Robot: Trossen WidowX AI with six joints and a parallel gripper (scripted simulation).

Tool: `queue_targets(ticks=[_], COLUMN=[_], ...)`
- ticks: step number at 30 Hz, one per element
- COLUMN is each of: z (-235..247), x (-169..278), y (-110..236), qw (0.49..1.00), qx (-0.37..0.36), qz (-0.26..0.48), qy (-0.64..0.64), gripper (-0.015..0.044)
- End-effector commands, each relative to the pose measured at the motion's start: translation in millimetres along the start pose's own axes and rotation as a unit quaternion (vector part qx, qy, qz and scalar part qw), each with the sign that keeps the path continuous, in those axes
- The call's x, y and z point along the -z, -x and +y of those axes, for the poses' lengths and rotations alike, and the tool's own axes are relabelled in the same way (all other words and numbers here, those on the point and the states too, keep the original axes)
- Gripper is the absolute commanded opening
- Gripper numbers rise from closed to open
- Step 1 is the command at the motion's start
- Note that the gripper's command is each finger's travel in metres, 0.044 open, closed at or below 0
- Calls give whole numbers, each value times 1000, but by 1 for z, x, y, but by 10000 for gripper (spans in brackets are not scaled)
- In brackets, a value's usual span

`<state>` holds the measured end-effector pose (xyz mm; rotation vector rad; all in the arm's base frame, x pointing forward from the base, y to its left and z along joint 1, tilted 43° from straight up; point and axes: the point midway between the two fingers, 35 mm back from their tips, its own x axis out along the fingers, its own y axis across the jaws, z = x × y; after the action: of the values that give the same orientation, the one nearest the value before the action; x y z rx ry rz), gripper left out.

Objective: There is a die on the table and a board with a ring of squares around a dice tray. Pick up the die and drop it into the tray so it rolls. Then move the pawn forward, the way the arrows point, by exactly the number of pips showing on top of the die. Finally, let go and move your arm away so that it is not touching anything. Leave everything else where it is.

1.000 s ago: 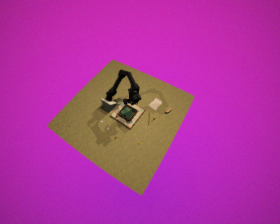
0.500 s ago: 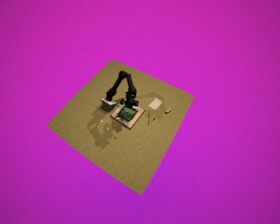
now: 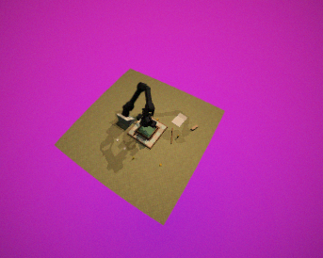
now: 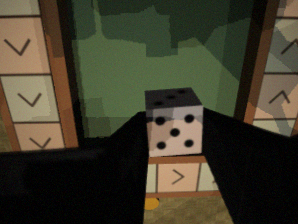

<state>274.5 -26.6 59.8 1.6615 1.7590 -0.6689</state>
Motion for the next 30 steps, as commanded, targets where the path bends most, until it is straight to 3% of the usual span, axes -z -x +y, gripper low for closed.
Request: queue_targets(ticks=[1, 15, 30], z=[-1, -12, -12], x=[-3, -5, -5], y=[-1, -14, -17], qw=[1000, 975, 911], qx=[2, 60, 5], qz=[-5, -213, -413], qy=[-10, -9, -9], gripper=[0, 0, 0])
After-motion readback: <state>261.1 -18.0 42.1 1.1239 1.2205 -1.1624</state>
